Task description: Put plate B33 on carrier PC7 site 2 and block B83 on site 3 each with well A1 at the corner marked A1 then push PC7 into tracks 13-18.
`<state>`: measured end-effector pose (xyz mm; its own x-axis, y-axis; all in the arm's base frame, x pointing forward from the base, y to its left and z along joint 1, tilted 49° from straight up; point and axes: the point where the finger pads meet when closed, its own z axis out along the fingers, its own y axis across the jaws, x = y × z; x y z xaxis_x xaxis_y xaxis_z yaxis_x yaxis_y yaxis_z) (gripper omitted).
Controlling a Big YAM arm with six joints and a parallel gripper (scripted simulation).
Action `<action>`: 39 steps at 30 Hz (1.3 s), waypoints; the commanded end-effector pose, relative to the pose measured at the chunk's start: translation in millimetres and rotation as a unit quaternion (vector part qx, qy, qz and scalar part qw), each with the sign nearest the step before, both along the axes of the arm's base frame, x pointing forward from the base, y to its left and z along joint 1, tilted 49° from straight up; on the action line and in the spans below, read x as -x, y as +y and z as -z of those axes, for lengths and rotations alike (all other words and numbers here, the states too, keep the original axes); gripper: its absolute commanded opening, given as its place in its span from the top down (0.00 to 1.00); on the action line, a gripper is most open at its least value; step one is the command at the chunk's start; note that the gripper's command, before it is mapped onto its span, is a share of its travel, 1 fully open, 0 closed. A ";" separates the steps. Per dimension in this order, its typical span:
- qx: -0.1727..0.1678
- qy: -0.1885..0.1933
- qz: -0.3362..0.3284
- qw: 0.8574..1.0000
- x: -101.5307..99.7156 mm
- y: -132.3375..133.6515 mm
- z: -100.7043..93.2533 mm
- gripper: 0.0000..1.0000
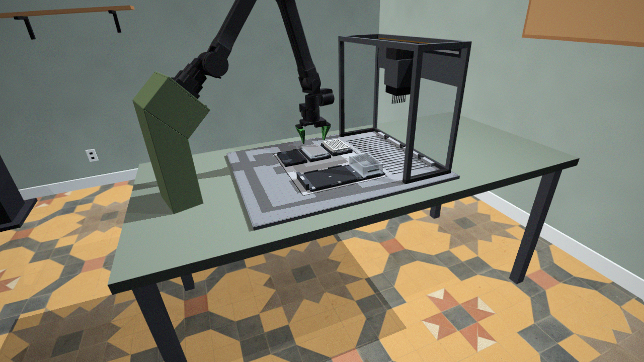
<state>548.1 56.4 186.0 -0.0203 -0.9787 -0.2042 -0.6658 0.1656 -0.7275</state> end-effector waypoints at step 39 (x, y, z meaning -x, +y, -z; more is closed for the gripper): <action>-0.004 -0.013 0.001 1.000 -45.3 8.8 22.0 0.00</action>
<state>583.2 59.7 158.3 -0.0227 -0.9786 -0.2045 -0.6620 0.1680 -0.7304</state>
